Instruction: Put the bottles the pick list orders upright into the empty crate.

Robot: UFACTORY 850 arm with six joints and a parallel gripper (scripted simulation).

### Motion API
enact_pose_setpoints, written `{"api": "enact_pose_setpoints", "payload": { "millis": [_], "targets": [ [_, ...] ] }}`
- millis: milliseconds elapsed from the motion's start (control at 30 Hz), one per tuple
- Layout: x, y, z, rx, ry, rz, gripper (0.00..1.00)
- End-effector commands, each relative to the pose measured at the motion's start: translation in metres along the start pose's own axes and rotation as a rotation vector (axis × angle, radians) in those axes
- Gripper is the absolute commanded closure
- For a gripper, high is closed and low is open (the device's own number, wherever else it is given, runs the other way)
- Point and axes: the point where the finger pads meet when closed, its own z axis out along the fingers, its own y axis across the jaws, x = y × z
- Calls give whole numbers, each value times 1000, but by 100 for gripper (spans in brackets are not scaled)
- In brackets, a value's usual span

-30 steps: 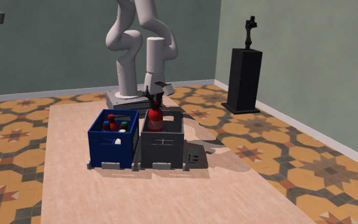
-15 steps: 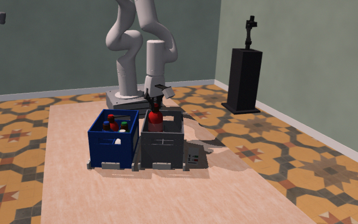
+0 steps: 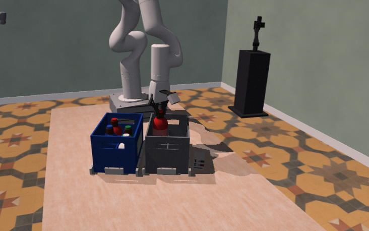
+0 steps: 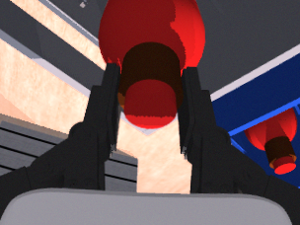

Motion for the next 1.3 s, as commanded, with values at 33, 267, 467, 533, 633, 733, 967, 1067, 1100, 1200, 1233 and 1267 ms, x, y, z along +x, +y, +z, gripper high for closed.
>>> {"api": "enact_pose_setpoints", "payload": {
  "millis": [33, 267, 467, 533, 633, 733, 967, 1067, 1100, 1200, 1233, 1267],
  "targets": [
    [1, 0, 4, -1, 2, 0, 100],
    [1, 0, 9, -1, 2, 0, 100],
    [1, 0, 15, -1, 2, 0, 100],
    [1, 0, 15, -1, 2, 0, 100],
    [1, 0, 15, -1, 2, 0, 100],
    [1, 0, 15, -1, 2, 0, 100],
    [1, 0, 15, -1, 2, 0, 100],
    [1, 0, 15, -1, 2, 0, 100],
    [1, 0, 15, -1, 2, 0, 100],
    [1, 0, 15, -1, 2, 0, 100],
    [1, 0, 15, -1, 2, 0, 100],
    [1, 0, 15, -1, 2, 0, 100]
  ]
}}
